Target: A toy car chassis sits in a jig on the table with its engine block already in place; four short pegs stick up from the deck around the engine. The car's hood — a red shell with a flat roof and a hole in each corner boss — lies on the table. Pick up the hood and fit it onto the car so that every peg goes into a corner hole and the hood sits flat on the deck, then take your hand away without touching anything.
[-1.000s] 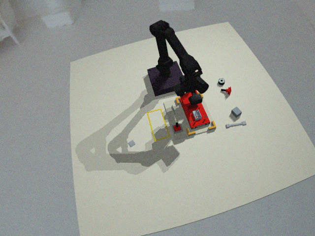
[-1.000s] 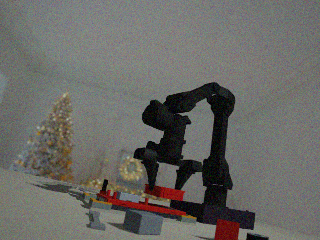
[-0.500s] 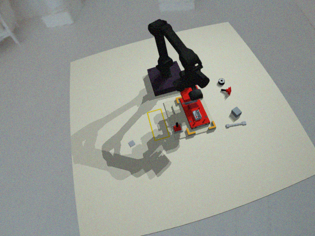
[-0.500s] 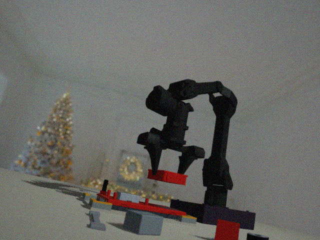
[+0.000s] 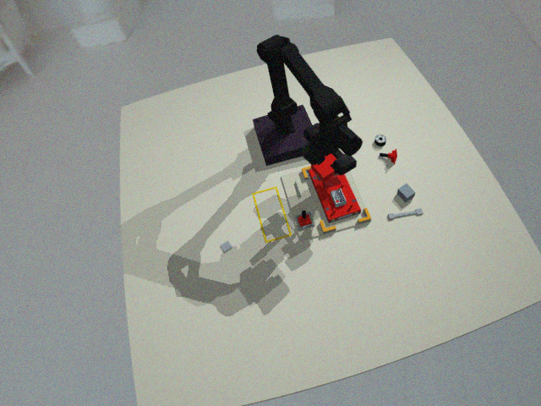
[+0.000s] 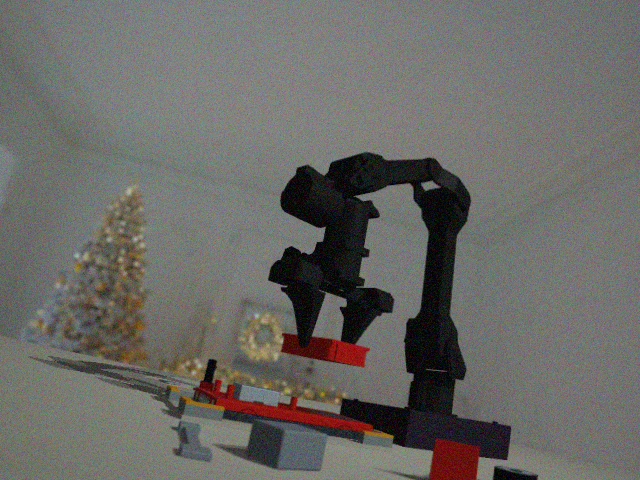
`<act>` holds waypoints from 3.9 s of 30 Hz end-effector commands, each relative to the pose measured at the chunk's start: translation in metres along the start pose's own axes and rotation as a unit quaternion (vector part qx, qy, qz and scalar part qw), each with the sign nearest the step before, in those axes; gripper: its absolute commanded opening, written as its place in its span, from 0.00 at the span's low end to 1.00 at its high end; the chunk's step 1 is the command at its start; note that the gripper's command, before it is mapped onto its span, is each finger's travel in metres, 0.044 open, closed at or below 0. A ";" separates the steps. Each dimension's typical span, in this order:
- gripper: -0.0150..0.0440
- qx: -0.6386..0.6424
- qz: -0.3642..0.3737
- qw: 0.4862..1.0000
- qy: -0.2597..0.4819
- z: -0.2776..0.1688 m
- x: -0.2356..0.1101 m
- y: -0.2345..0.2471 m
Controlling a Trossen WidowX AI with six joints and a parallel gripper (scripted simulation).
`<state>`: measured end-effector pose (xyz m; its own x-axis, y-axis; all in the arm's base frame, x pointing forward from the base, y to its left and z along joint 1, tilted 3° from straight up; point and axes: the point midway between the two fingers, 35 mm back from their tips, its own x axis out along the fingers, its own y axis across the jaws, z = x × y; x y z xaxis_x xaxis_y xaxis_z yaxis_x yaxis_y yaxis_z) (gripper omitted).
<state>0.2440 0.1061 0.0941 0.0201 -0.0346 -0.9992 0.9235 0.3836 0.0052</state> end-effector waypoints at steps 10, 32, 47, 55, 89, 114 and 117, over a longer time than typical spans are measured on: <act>0.25 -0.198 0.006 0.980 -0.001 0.006 -0.007 0.026; 0.25 -0.505 0.008 0.863 -0.004 0.017 -0.009 0.064; 0.25 -0.598 0.009 0.801 -0.006 0.021 -0.009 0.076; 0.25 -0.598 0.009 0.801 -0.006 0.021 0.014 0.076; 0.25 -0.598 0.009 0.801 -0.006 0.023 0.041 0.077; 0.25 -0.598 0.009 0.801 -0.006 0.023 0.050 0.078; 0.25 -0.598 0.009 0.801 -0.006 0.023 0.052 0.078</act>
<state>0.3256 0.1133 0.0456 0.0387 -0.0276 -0.9989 -0.1006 0.9944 -0.0314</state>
